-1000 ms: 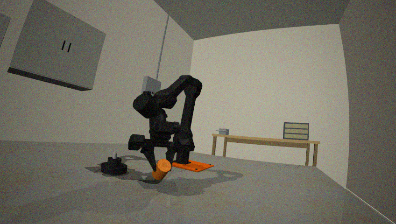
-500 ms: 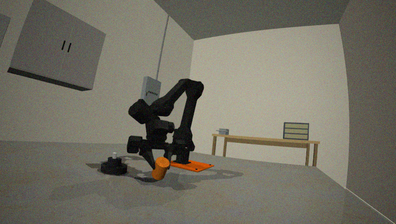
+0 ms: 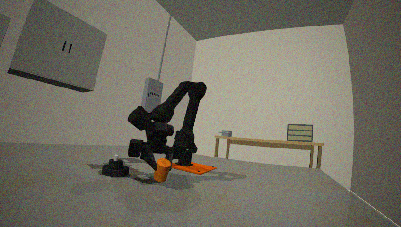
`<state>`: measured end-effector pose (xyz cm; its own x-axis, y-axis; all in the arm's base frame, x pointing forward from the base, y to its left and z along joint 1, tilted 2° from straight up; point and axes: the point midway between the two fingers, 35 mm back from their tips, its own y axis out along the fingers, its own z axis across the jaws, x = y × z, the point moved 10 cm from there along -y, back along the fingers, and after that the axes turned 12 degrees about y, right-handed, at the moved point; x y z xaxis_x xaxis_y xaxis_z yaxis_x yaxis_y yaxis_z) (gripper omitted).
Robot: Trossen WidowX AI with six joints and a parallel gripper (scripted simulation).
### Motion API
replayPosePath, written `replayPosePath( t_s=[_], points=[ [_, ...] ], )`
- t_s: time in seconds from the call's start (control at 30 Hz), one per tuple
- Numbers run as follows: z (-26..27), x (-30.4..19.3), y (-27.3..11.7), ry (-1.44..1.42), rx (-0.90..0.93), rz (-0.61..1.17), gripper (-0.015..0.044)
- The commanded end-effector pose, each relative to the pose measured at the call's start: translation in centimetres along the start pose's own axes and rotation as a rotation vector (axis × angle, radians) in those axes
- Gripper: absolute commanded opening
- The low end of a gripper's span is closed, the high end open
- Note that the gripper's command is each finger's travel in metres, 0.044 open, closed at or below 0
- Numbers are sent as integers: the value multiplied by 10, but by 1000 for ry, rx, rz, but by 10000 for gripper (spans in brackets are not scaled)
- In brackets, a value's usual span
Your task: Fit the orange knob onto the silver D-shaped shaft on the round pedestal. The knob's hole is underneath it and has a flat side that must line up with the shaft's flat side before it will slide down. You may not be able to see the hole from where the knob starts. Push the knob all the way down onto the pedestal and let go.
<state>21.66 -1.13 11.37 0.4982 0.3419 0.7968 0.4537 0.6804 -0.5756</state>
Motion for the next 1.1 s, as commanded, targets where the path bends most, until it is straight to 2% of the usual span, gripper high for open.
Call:
replayPosePath(
  t_s=[0.0, 0.07, 0.17, 0.97, 1.07],
  points=[
    [0, 1, -2, -4, -8, 12, 181],
    [0, 0, -4, -4, -8, 12, 181],
    [0, 0, -1, 0, 0, 6, 260],
    [0, 0, -1, 0, 0, 6, 260],
    [0, 0, -1, 0, 0, 6, 339]
  ],
)
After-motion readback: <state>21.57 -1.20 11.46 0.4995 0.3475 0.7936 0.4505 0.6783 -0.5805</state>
